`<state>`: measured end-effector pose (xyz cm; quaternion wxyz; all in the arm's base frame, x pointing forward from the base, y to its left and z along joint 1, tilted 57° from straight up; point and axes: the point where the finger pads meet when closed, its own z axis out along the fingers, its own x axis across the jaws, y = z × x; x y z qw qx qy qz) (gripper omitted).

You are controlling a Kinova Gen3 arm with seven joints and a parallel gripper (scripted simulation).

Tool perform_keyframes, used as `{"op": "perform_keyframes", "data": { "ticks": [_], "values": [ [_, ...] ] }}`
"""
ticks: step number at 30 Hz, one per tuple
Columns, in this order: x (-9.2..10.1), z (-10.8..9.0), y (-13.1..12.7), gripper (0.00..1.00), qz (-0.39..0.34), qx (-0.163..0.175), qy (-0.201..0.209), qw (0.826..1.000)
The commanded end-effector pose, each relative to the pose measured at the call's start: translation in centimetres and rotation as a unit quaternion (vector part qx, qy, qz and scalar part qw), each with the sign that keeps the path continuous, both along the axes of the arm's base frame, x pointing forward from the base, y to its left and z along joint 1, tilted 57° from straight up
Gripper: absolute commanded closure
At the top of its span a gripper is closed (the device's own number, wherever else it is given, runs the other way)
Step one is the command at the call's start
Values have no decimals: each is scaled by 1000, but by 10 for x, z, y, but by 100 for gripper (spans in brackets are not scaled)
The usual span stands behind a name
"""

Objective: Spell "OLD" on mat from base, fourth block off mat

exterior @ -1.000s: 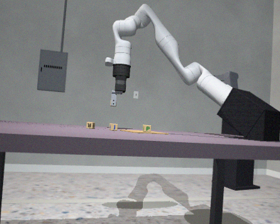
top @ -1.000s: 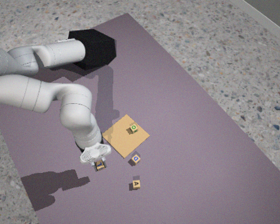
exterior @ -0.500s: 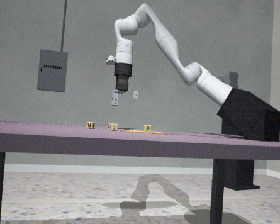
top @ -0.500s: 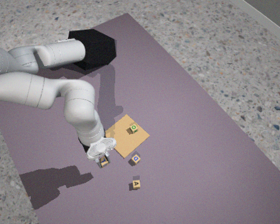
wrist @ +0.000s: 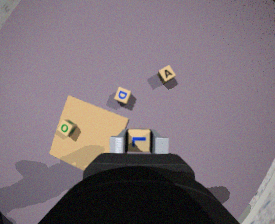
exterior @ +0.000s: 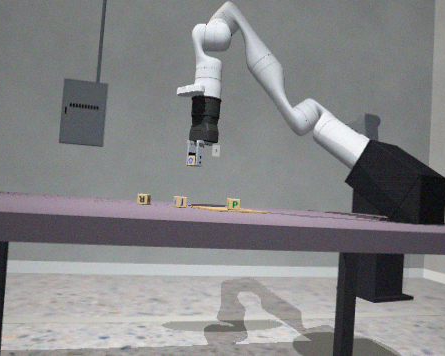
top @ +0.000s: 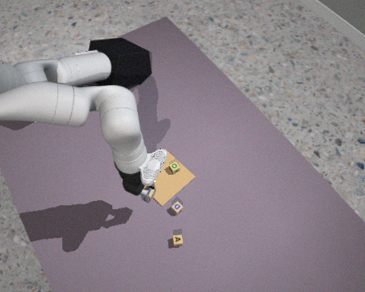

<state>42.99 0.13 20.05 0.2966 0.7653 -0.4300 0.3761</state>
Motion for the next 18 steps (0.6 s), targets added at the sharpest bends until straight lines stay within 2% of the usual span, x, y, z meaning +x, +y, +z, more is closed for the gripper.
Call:
{"op": "perform_keyframes", "data": {
  "ticks": [1,5,7,8,13,18],
  "values": [
    [-5,-13,3,51,26,-22,43,999],
    [-15,-32,13,51,81,-54,123,988],
    [-15,-32,13,51,81,-54,123,988],
    [-17,-36,15,51,95,-62,143,983],
    [-30,-57,25,51,157,-97,233,955],
    [-42,-73,32,51,206,-125,303,922]
  ]
}}
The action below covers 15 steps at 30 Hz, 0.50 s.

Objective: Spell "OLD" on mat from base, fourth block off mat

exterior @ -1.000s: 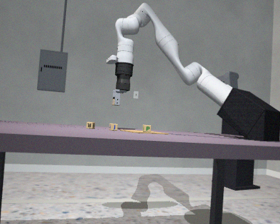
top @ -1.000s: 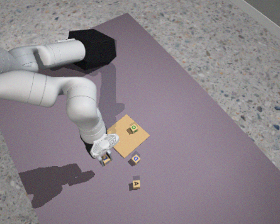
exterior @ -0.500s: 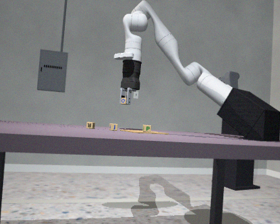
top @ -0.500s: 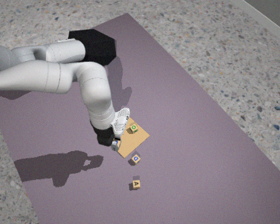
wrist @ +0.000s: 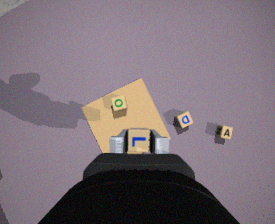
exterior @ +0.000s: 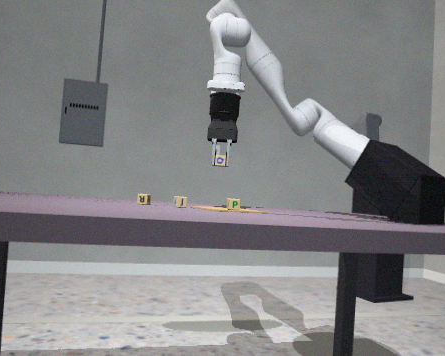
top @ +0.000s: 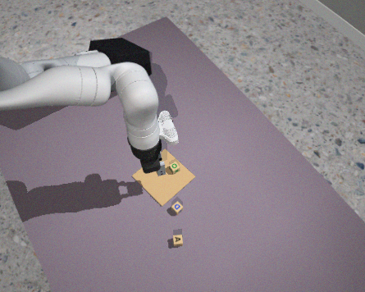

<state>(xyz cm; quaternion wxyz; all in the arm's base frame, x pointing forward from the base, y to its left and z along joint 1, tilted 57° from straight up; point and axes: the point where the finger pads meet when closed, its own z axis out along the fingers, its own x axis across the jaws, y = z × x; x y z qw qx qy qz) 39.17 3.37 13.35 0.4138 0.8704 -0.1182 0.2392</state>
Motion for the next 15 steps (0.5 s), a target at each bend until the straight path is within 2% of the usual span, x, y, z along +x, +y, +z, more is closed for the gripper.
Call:
{"op": "perform_keyframes", "data": {
  "ticks": [1,4,15],
  "values": [
    [-6,-8,0,51,17,-14,29,999],
    [-11,-15,3,51,38,-26,60,997],
    [-18,-23,6,51,68,-42,103,991]
  ]
}}
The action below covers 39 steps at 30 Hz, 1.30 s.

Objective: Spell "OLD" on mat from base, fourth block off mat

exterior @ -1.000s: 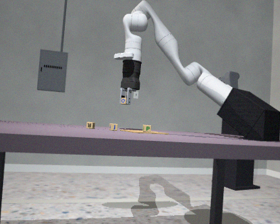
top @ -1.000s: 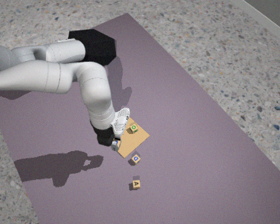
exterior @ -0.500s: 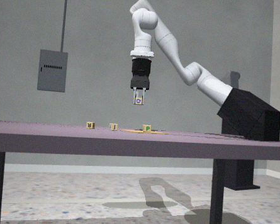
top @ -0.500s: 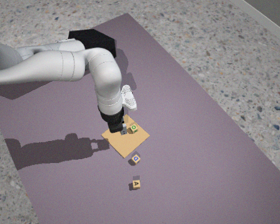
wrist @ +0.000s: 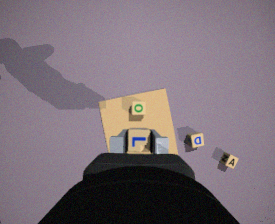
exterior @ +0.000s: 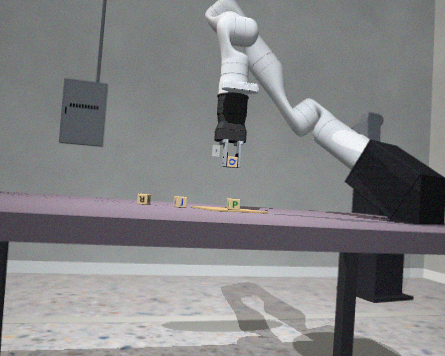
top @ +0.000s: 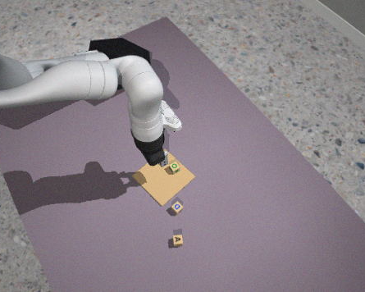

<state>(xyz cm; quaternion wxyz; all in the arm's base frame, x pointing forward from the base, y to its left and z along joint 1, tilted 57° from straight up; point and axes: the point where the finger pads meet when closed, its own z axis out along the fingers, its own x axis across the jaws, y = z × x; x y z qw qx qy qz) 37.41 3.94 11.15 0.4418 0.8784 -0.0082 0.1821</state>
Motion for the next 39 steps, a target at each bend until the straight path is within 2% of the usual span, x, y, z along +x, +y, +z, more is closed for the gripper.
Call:
{"op": "perform_keyframes", "data": {
  "ticks": [1,25,39],
  "values": [
    [-1,-1,0,51,2,-2,3,1000],
    [1,-5,-5,51,3,-2,4,1000],
    [20,-38,-52,51,3,-2,4,1000]
  ]
}}
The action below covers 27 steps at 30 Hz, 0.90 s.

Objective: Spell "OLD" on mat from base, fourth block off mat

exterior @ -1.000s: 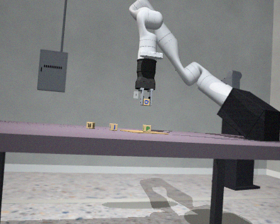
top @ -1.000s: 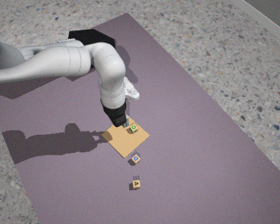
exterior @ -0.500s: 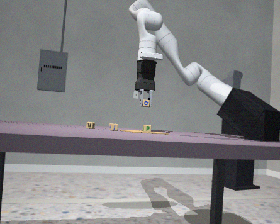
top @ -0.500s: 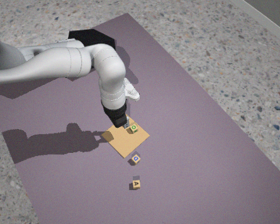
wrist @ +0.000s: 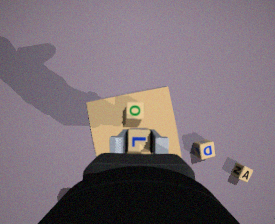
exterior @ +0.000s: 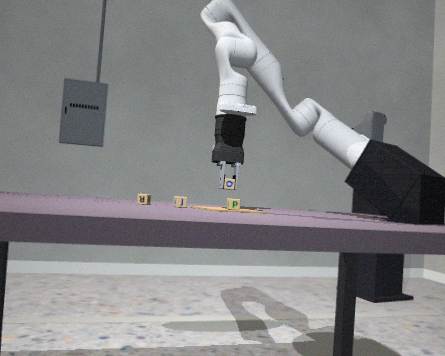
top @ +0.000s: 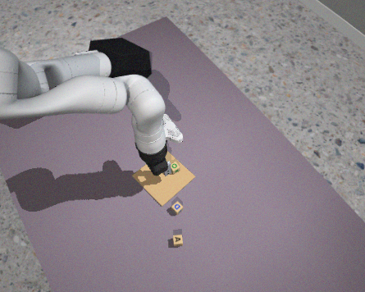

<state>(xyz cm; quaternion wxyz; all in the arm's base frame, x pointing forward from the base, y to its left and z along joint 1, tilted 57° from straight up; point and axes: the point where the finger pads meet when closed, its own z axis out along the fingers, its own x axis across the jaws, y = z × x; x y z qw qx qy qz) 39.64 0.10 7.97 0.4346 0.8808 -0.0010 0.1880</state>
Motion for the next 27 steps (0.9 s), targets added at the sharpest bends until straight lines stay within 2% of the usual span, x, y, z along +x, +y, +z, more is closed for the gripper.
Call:
{"op": "perform_keyframes", "data": {
  "ticks": [1,12,27],
  "values": [
    [-1,-8,-17,51,-8,-8,6,1000],
    [7,-21,-35,51,-8,-8,6,1000],
    [7,-21,-36,51,-8,-8,6,1000]
  ]
}}
